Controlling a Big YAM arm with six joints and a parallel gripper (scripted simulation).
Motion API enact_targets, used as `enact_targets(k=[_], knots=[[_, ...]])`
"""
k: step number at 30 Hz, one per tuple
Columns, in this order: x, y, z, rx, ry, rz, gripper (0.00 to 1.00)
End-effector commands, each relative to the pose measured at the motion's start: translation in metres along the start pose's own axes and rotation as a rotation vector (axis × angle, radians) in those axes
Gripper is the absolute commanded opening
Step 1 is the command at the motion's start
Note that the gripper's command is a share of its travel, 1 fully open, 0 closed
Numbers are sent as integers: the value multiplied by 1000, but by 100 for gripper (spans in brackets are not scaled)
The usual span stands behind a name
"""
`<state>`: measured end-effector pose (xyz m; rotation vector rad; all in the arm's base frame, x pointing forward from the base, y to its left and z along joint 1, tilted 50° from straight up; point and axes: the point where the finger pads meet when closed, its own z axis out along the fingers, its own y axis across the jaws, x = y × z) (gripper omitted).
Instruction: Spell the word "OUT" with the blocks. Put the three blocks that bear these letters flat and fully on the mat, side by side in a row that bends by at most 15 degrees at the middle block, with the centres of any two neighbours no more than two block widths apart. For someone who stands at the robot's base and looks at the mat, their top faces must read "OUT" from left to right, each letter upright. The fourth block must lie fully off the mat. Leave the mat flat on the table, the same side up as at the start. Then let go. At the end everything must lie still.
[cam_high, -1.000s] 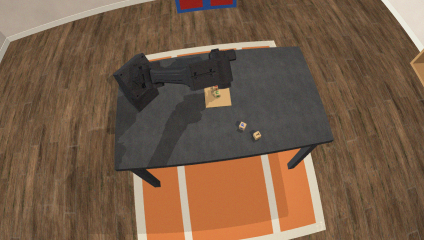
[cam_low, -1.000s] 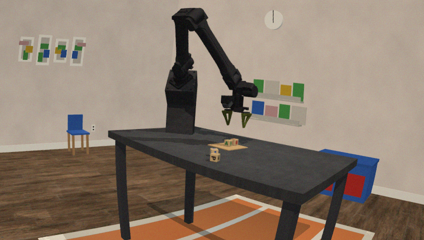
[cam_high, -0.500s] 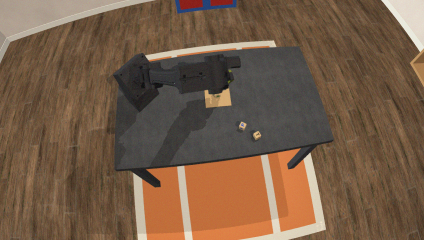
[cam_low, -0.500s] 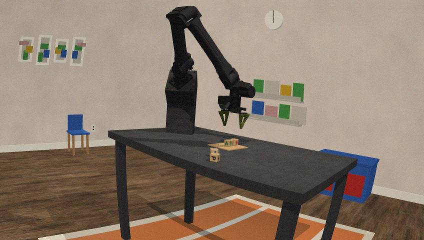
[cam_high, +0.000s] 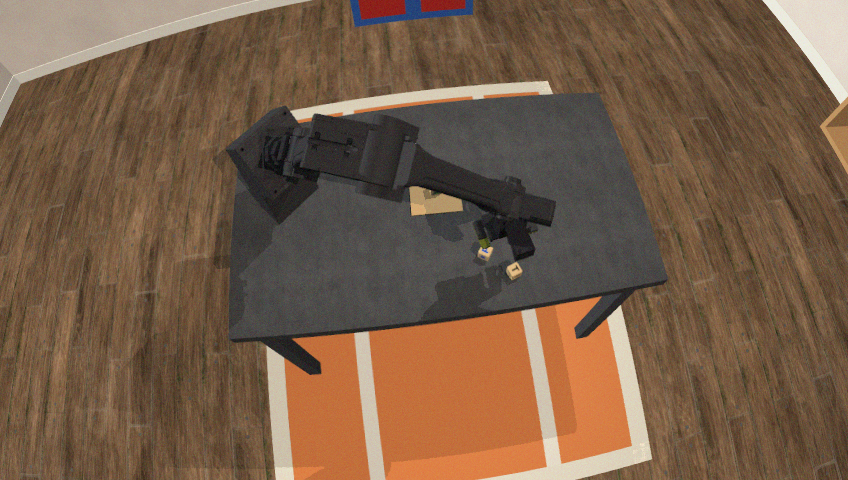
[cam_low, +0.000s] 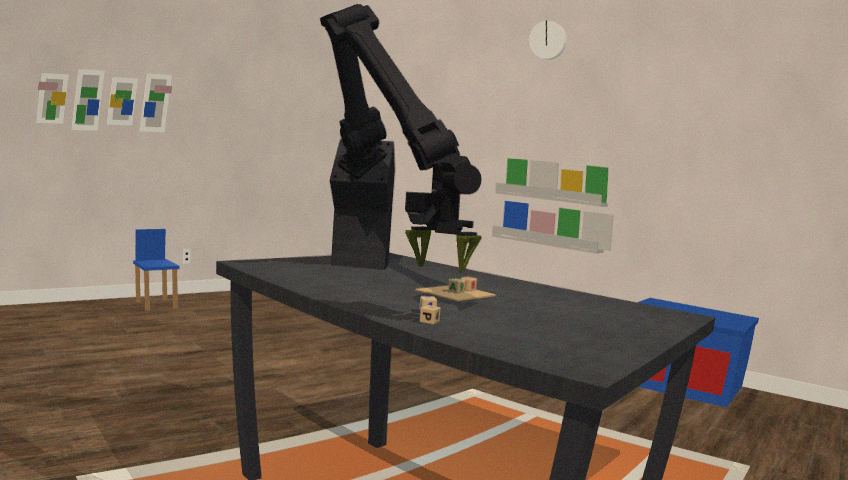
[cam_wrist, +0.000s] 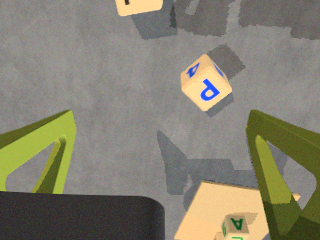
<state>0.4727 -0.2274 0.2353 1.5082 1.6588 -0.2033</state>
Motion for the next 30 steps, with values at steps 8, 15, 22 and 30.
enact_targets(k=[8, 15, 22, 30], knots=[[-44, 22, 7, 22, 37, -204, 63], [-65, 26, 6, 18, 7, -177, 63], [-70, 26, -3, 6, -3, -171, 63], [-70, 26, -3, 6, -3, -171, 63]])
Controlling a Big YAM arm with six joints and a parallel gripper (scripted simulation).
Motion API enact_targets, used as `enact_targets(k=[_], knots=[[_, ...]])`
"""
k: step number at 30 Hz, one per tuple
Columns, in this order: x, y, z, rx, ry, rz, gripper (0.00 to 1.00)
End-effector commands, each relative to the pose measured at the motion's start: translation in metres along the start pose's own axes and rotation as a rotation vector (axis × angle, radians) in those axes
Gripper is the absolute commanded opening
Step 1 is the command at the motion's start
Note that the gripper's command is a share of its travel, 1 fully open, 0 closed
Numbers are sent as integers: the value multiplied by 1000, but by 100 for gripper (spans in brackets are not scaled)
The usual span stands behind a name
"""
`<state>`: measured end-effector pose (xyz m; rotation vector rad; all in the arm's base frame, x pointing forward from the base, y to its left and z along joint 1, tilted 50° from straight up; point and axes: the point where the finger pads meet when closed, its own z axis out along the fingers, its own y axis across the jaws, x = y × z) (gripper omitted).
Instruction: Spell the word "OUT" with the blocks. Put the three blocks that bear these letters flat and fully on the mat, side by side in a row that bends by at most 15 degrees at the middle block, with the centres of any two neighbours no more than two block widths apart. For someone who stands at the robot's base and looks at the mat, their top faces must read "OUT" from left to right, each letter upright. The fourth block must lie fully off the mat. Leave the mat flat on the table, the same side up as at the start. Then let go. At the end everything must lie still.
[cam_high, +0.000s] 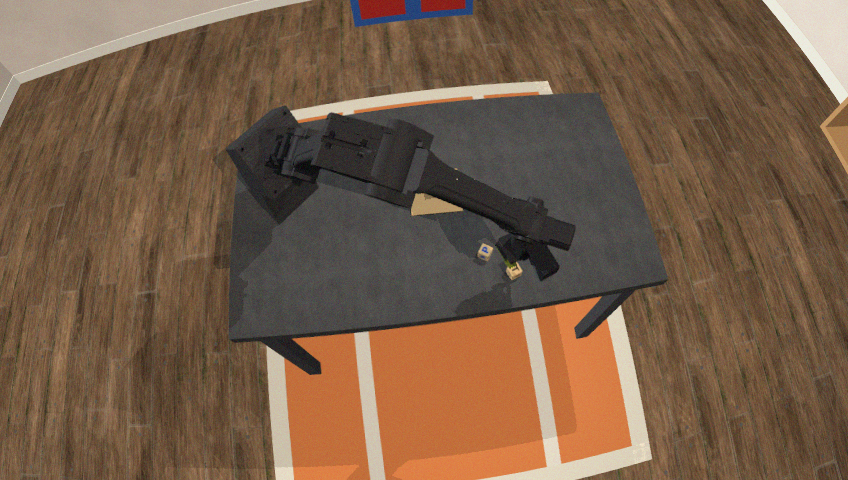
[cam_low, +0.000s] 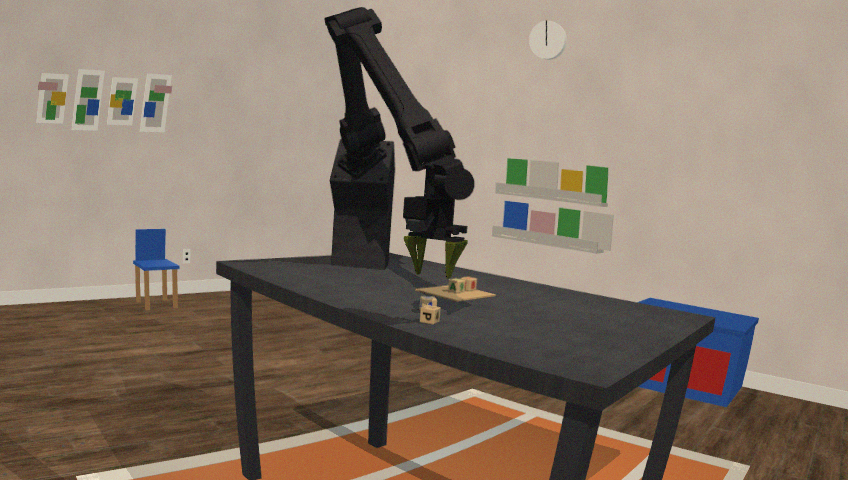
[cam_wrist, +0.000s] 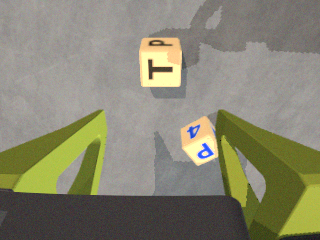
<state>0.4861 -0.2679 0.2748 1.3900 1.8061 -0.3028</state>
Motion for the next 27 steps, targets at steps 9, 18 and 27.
enact_targets(k=[9, 18, 27], knots=[[-16, 6, -11, -16, -23, -1, 63], [-15, 5, -7, -13, -21, 0, 63], [-21, 9, 3, -18, -31, 10, 63]])
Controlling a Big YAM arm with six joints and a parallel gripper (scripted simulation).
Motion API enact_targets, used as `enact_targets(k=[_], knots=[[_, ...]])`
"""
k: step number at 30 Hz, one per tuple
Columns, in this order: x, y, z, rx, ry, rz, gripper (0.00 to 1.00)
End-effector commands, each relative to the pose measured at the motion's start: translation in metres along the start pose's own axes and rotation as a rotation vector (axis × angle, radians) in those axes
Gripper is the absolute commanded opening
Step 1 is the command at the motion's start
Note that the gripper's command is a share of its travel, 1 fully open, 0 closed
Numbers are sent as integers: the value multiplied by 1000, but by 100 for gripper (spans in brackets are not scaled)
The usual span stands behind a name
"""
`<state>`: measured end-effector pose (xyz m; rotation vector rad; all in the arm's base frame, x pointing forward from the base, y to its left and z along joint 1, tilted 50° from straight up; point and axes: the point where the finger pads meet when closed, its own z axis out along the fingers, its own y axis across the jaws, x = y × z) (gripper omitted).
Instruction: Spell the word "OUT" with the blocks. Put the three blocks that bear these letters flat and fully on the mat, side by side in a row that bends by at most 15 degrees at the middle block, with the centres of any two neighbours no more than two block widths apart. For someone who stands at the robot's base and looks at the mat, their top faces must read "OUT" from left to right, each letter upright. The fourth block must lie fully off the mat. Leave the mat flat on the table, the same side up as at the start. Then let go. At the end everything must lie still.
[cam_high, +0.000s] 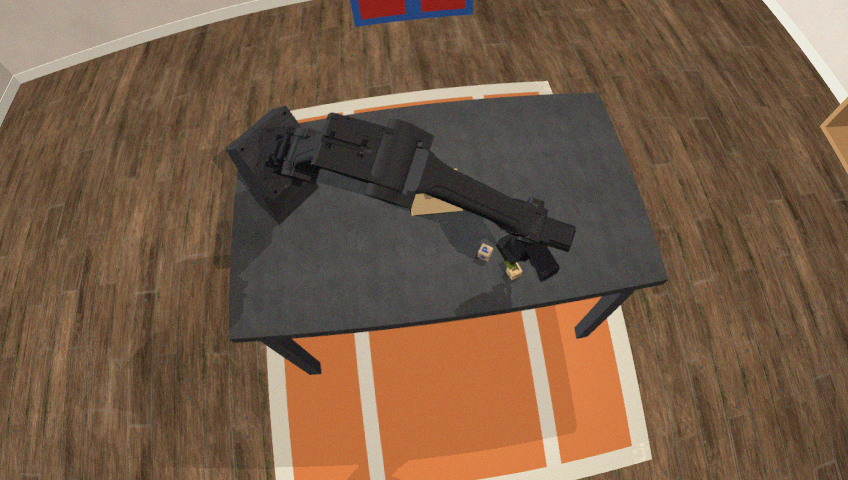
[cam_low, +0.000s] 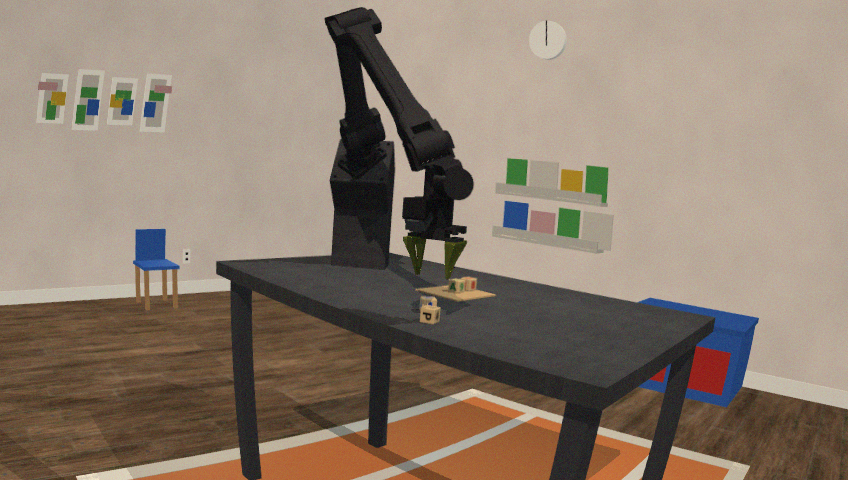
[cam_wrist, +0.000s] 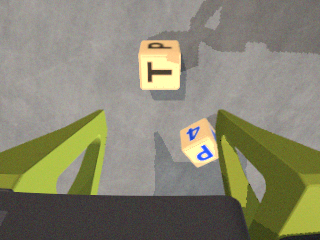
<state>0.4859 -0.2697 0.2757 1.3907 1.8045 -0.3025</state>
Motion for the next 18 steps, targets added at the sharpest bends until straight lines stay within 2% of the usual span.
enact_targets(k=[1, 4, 8, 18], knots=[[-17, 8, 4, -15, -27, 7, 63], [-10, 9, 6, -16, -18, -3, 63], [-19, 10, 10, -17, -29, 8, 63], [-19, 10, 27, -17, -29, 7, 63]])
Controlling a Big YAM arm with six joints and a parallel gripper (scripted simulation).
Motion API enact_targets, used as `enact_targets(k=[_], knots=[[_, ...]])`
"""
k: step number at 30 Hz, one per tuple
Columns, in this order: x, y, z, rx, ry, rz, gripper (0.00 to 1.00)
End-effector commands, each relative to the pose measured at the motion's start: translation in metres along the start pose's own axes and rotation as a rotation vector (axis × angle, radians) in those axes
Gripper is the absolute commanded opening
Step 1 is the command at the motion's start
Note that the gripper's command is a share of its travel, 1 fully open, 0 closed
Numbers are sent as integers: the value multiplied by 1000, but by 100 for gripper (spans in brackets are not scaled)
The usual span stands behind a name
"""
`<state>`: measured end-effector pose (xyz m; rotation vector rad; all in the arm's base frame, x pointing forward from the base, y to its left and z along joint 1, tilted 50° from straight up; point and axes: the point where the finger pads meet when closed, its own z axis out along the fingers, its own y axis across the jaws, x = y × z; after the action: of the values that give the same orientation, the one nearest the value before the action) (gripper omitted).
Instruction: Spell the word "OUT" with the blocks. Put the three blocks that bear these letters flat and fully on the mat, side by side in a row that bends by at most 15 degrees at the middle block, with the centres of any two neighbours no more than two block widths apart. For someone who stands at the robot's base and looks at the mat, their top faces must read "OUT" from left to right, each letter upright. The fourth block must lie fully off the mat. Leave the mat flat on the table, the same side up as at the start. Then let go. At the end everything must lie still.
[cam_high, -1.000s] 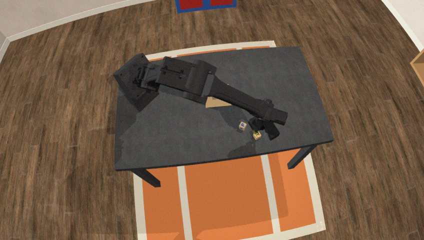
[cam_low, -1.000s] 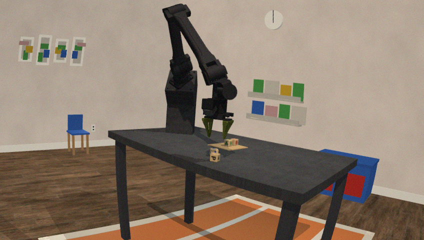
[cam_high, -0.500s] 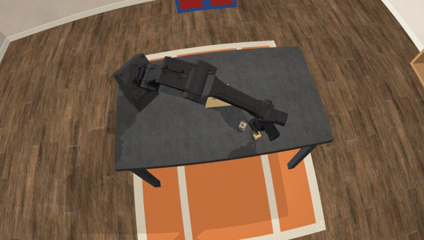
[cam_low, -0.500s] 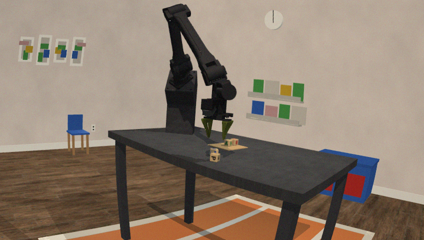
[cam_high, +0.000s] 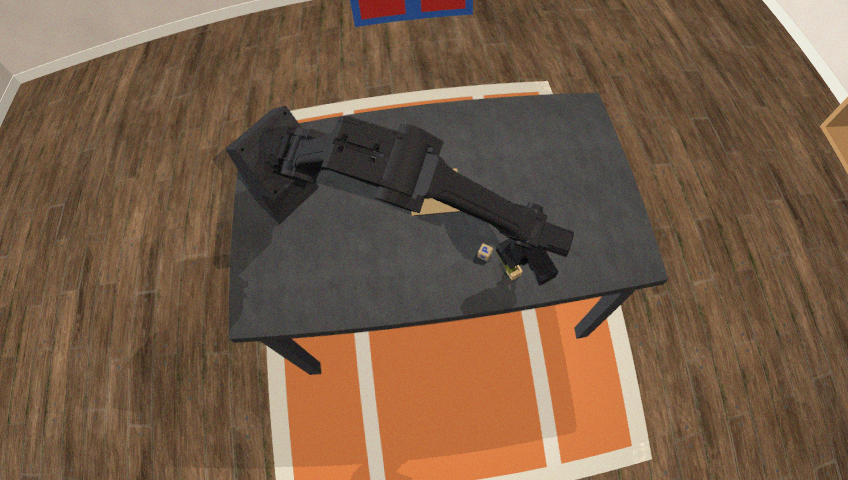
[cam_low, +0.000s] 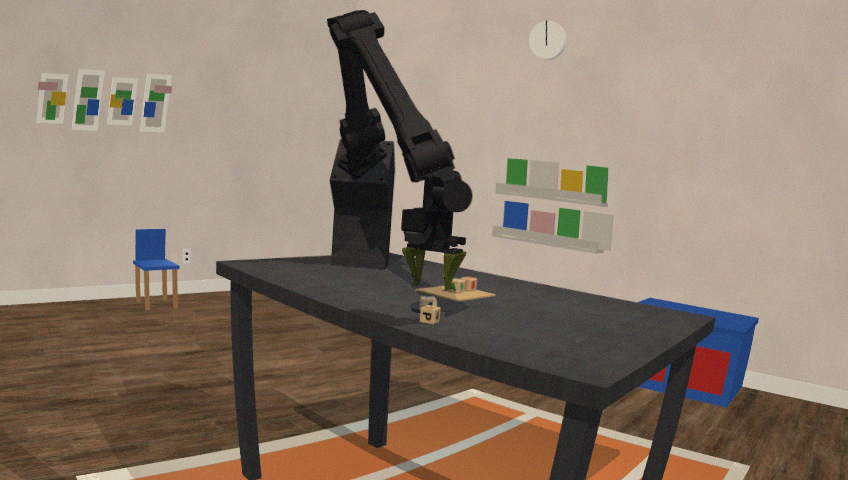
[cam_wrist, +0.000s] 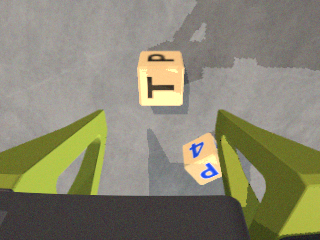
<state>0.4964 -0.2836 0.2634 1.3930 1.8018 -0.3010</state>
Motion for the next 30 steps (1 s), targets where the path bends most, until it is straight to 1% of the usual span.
enact_targets(k=[1, 2, 3, 6, 13, 16, 19, 20, 26, 30], knots=[[-17, 9, 5, -17, -28, 4, 63], [-17, 9, 5, -17, -28, 4, 63], [-8, 9, 8, -15, -17, -7, 63], [-17, 9, 12, -16, -29, 4, 63], [-15, 8, 23, -12, -25, 2, 63], [-15, 12, 24, -19, -27, 0, 63], [-16, 11, 26, -17, -27, 1, 63], [-11, 5, 29, -7, -20, -1, 63], [-15, 12, 29, -18, -26, -1, 63], [-12, 9, 31, -13, -22, -2, 63]])
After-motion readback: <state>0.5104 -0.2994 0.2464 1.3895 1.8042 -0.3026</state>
